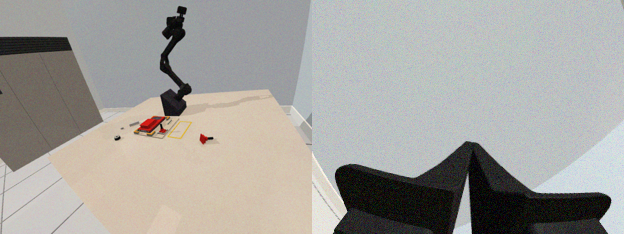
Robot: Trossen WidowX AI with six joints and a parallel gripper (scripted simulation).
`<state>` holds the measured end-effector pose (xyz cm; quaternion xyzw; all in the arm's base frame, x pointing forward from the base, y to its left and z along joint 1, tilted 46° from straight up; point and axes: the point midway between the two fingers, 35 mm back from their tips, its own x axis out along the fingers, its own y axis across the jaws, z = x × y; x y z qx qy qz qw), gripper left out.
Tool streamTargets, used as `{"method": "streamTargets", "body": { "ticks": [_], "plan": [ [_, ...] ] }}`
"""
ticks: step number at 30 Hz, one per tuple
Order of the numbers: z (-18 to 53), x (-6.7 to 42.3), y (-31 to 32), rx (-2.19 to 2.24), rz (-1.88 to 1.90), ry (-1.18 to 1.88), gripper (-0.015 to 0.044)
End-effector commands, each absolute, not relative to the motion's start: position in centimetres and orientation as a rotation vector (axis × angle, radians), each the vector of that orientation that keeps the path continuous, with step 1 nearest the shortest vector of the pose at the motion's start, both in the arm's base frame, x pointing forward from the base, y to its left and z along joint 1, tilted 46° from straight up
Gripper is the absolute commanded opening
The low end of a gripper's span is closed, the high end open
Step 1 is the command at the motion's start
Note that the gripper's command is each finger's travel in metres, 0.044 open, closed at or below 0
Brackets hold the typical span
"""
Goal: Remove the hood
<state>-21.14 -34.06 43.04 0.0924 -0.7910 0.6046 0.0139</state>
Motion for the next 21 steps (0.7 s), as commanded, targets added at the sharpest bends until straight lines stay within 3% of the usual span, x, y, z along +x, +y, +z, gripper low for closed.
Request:
{"method": "streamTargets", "body": {
  "ticks": [1,16,21],
  "plan": [
    [43.1,-21.2,-34.0,0.290,1.885,-2.460,0.0026],
    [51.4,-23.3,-25.1,0.346,1.959,-2.145,0.0420],
    [54.3,-23.5,-20.6,0.316,1.955,-2.016,0.0440]
  ]
}}
